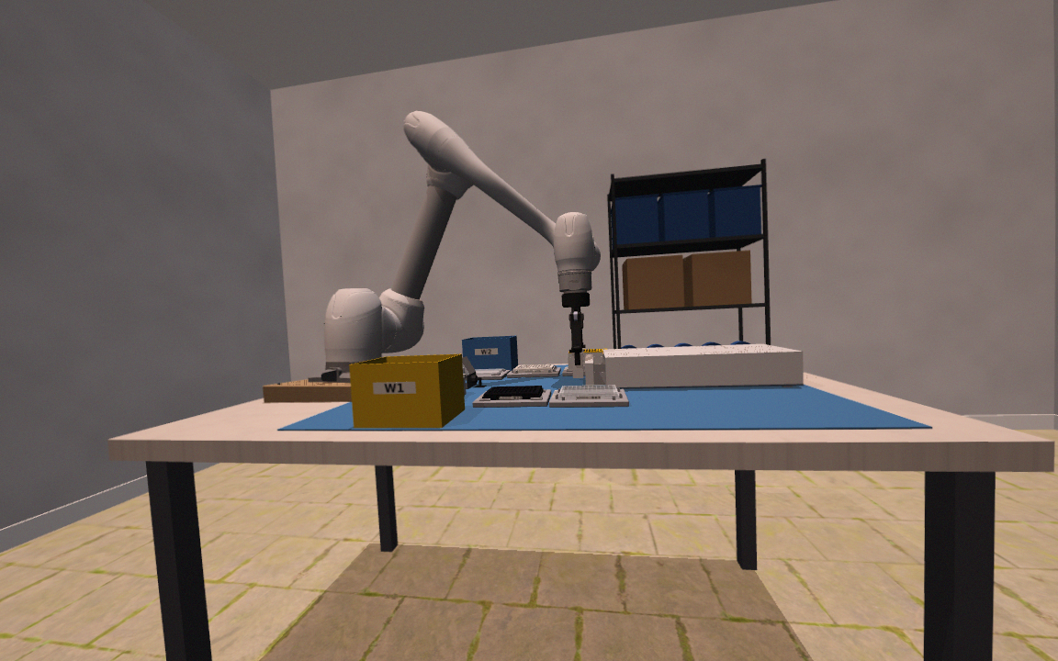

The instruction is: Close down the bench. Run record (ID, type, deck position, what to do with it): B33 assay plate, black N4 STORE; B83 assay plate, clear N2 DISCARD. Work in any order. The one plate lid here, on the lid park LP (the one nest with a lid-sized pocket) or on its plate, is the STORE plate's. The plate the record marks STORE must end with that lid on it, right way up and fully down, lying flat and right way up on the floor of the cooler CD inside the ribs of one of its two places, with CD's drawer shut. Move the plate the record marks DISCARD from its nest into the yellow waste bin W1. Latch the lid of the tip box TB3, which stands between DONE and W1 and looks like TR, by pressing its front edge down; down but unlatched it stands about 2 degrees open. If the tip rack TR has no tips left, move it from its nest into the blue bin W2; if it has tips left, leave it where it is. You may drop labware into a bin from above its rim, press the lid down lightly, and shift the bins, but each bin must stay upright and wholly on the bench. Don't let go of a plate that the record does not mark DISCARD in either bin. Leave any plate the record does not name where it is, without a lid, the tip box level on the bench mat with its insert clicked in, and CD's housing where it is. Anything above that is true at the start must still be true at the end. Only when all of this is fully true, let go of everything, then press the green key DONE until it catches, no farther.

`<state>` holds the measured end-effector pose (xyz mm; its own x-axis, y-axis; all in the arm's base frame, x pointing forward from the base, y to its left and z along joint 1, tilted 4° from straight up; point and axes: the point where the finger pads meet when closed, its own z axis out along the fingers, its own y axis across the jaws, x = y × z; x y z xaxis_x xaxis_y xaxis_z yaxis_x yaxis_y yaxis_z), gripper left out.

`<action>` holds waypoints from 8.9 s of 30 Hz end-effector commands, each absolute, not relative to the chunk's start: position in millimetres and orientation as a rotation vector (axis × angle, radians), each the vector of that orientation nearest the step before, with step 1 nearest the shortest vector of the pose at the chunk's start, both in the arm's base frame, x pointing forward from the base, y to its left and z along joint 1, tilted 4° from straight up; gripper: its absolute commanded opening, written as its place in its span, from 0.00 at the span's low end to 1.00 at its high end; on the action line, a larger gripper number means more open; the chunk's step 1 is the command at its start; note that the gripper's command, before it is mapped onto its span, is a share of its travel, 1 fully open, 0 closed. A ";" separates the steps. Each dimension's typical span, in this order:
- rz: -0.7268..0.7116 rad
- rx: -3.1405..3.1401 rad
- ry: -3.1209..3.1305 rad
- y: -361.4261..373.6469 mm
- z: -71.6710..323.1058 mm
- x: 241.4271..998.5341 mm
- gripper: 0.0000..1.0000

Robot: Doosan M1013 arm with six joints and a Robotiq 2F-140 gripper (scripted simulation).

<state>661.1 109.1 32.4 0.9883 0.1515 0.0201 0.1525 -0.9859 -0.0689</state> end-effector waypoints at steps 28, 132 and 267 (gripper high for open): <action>-0.022 -3.062 -0.234 103.9 31.7 627.1 0.00; -0.022 -3.062 -0.234 87.9 29.6 522.6 0.00; -0.022 -3.062 -0.234 80.5 133.3 521.7 0.87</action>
